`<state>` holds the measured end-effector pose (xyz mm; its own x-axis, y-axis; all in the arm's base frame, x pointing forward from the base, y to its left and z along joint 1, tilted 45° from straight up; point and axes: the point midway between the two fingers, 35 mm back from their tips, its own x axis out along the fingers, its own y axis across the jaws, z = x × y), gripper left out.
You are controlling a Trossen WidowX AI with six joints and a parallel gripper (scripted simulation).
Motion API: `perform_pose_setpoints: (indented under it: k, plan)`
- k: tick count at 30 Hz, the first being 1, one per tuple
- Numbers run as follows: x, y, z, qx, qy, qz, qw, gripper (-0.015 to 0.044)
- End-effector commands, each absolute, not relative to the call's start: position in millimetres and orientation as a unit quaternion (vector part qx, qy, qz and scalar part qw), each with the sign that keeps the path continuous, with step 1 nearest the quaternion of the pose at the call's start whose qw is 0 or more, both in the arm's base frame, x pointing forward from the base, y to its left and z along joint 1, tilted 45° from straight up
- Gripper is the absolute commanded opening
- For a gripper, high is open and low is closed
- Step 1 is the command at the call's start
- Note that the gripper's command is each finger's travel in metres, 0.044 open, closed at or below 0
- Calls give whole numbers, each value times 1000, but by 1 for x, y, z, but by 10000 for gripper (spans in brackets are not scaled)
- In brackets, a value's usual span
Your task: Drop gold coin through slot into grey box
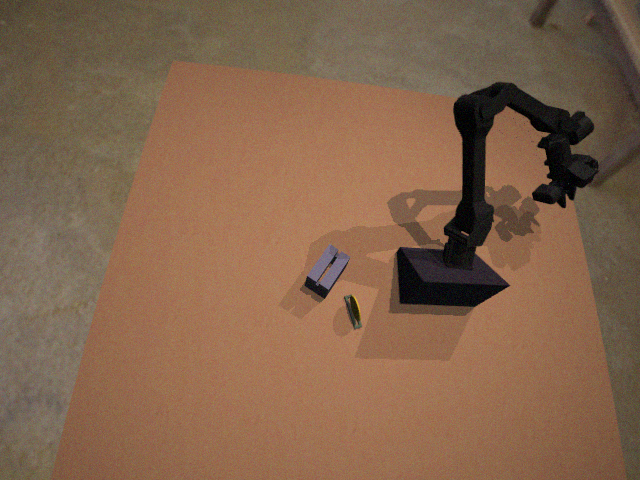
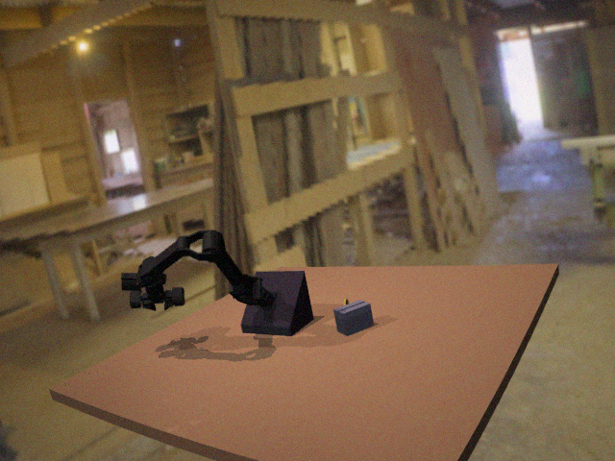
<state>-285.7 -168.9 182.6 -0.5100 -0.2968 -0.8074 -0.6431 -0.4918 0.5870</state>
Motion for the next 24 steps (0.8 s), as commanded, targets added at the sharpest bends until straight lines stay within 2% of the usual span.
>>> perform_pose_setpoints:
  k: [1, 12, 24]
  plan:
    - [-271, -207, 201, -489, 432, 758, 25, 161]
    - [-188, -306, 243, -475, 249, 805, -252, 161]
    - [-48, -369, 291, -372, 62, 755, -537, 161]
